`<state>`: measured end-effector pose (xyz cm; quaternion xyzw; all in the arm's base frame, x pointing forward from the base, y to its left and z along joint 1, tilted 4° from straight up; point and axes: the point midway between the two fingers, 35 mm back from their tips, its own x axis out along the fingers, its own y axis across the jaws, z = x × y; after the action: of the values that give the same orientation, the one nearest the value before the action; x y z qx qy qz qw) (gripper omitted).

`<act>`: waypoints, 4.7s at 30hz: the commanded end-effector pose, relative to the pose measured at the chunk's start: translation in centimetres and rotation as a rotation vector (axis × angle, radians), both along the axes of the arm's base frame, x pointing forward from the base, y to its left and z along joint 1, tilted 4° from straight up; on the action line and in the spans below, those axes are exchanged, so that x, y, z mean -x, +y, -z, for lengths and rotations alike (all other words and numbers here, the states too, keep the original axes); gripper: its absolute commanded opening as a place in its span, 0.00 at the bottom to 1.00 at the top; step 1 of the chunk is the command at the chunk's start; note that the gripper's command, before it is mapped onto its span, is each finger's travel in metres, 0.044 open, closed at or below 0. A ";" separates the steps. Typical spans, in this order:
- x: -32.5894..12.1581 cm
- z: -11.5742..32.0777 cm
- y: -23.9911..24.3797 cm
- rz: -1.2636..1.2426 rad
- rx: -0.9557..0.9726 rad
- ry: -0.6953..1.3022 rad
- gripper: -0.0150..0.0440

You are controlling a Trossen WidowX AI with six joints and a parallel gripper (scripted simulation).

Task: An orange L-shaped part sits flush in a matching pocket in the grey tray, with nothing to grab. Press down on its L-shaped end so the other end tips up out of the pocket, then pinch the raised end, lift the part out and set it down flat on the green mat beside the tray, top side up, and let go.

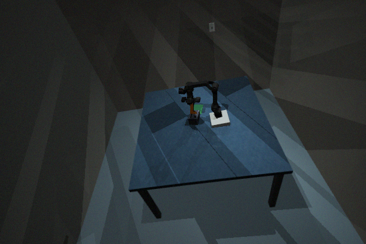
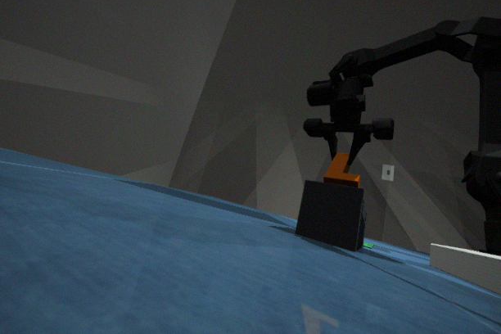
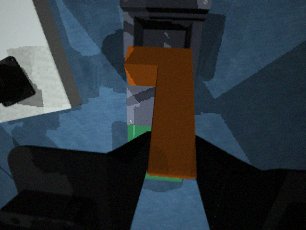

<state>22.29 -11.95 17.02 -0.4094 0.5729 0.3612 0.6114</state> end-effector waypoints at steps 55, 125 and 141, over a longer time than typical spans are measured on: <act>6.2 3.2 -11.6 -0.003 0.008 0.005 0.25; 5.9 5.6 -11.9 -0.005 0.008 0.007 0.88; 6.4 0.2 -11.7 0.001 0.023 -0.002 0.93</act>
<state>15.92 -23.60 16.91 -0.4160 0.5765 0.3544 0.6075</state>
